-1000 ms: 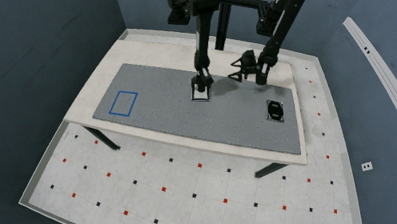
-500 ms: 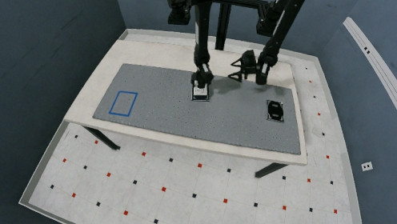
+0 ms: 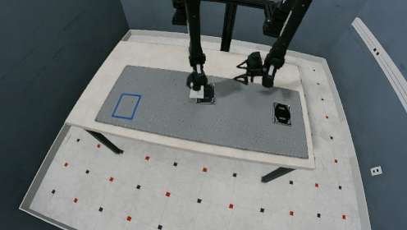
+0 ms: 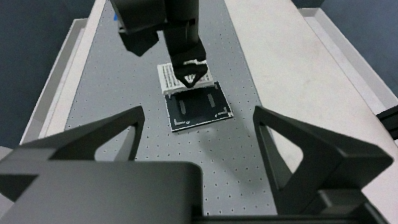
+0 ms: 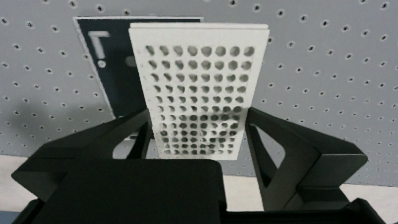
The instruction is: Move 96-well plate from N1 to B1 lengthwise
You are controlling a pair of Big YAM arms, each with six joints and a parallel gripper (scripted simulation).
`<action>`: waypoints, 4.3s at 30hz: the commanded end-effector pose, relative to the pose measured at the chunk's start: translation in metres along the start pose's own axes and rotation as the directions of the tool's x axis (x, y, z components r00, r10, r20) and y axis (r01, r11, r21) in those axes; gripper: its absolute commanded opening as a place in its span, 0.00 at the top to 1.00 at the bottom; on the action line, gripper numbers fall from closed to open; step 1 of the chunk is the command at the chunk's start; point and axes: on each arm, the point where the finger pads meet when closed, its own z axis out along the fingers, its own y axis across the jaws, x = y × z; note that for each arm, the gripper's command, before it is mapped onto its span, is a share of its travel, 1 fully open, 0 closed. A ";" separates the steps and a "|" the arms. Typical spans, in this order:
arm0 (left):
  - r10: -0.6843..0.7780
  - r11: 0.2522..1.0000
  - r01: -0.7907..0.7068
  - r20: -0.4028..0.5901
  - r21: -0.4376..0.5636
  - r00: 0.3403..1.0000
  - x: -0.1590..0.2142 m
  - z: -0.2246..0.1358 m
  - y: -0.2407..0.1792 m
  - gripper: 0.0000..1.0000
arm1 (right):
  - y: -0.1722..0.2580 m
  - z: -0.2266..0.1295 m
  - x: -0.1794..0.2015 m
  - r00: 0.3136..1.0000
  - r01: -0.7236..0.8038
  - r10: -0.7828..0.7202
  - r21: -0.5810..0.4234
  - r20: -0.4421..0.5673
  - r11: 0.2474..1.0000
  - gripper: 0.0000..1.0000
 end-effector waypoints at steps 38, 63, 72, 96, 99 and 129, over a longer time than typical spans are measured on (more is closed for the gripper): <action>-0.039 0.899 0.033 -0.005 -0.436 0.999 -0.102 0.335 0.149 0.00 | -0.404 0.015 -0.075 0.997 -0.077 0.076 -0.013 -0.018 0.997 0.21; -0.076 0.815 0.247 0.326 -0.524 0.942 -0.172 0.422 0.114 0.00 | -0.479 0.006 -0.105 0.994 -0.111 0.111 0.005 0.012 0.994 0.21; -0.076 0.816 0.247 0.326 -0.522 0.942 -0.172 0.422 0.114 0.00 | -0.474 0.011 -0.114 0.995 -0.099 0.099 -0.003 0.000 0.995 0.21; -0.073 0.817 0.243 0.324 -0.523 0.943 -0.172 0.422 0.114 0.00 | -0.488 0.043 -0.121 0.996 -0.085 0.084 0.025 0.036 0.996 0.21; -0.073 0.817 0.243 0.324 -0.523 0.943 -0.172 0.422 0.114 0.00 | -0.488 0.043 -0.121 0.996 -0.085 0.084 0.025 0.036 0.996 0.21; -0.073 0.817 0.243 0.324 -0.523 0.943 -0.172 0.422 0.114 0.00 | -0.485 0.057 -0.105 0.995 -0.094 0.093 0.020 0.028 0.995 0.21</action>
